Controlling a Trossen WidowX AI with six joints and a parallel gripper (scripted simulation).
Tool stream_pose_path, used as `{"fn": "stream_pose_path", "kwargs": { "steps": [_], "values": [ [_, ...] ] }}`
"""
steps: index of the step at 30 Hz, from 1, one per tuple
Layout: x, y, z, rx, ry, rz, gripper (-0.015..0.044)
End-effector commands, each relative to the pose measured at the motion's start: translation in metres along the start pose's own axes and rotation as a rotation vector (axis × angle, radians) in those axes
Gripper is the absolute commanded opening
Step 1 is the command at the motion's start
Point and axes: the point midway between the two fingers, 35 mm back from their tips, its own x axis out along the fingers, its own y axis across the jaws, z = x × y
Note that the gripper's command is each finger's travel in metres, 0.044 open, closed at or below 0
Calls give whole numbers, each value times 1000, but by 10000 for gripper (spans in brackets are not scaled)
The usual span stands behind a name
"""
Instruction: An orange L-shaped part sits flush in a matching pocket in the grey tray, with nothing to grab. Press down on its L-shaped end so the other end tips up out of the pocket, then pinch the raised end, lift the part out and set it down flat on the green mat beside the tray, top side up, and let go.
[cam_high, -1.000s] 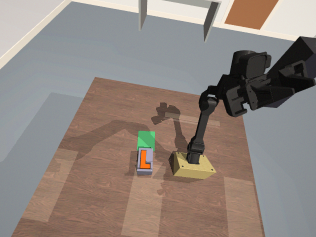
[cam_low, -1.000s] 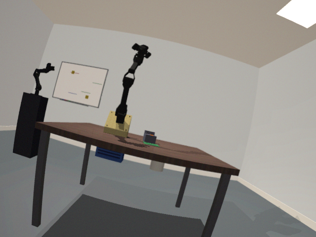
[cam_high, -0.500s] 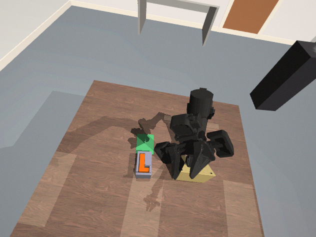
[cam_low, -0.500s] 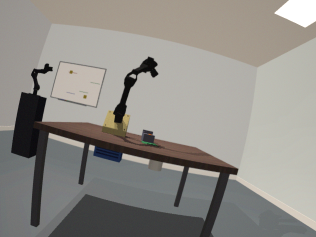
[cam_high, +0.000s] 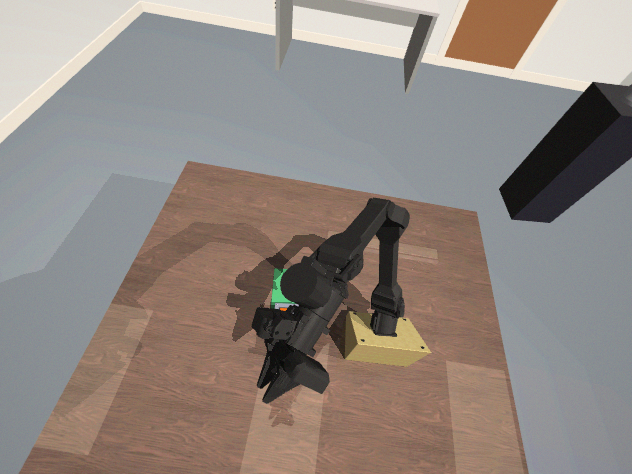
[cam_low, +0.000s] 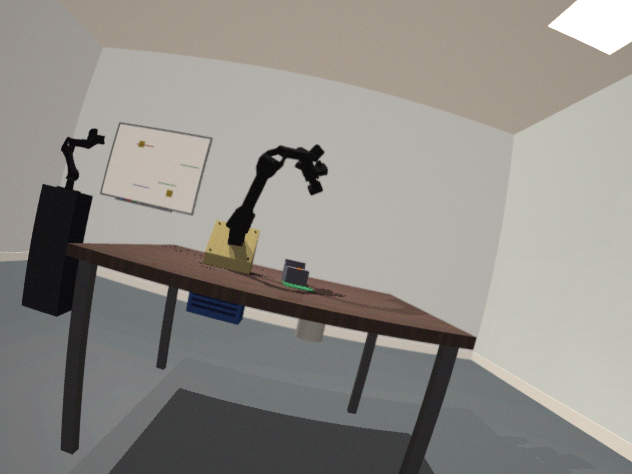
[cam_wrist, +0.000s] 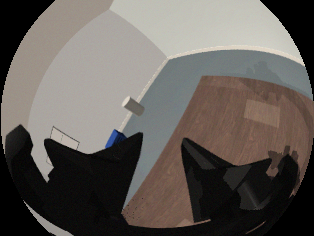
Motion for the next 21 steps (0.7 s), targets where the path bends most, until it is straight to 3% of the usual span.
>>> {"fn": "stream_pose_path", "kwargs": {
  "steps": [1, 8, 15, 21],
  "values": [
    [25, -69, -25, 37, 120, -221, 180],
    [35, -172, -71, 69, 329, -553, 180],
    [9, -269, -127, 57, 604, -888, 180],
    [2, -283, -135, 50, 653, -936, 180]
  ]
}}
